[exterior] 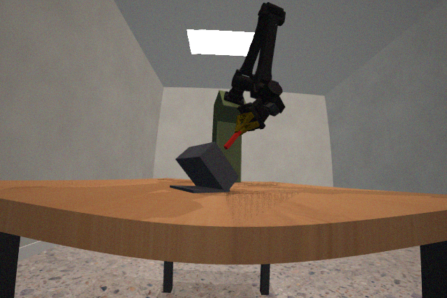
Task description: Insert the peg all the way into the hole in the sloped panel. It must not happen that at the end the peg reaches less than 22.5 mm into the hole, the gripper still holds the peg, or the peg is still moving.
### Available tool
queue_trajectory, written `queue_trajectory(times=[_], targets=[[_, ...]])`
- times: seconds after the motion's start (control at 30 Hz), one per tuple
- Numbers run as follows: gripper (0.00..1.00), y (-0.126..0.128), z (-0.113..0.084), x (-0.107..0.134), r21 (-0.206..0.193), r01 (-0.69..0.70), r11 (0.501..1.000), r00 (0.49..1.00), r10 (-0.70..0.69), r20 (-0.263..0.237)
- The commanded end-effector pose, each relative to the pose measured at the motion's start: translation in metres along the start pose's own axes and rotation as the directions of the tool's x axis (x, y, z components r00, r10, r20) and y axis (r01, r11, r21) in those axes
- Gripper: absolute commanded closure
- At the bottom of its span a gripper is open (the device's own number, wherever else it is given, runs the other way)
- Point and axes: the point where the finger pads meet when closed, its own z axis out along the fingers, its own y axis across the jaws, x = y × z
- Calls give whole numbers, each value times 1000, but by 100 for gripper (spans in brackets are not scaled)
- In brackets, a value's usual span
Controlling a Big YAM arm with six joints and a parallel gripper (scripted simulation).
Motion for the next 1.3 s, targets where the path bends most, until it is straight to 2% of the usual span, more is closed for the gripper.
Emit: queue_trajectory(times=[0.0, 0.2, 0.3, 0.43, 0.47, 0.83, 1.27], targets=[[100, -2, -12, -10, 14, -34, 999, 999, 34, 32], [100, -3, -20, -17, 50, -43, 998, 998, 41, 38], [100, 1, -18, -12, 52, -33, 998, 999, 32, 24], [100, -4, -25, -20, 69, -47, 996, 998, 45, 40], [100, -3, -18, -15, 69, -25, 997, 1000, 24, 18], [100, -5, -3, -15, 70, -25, 997, 1000, 24, 18], [100, -10, 28, -17, 70, -25, 997, 1000, 24, 18]])
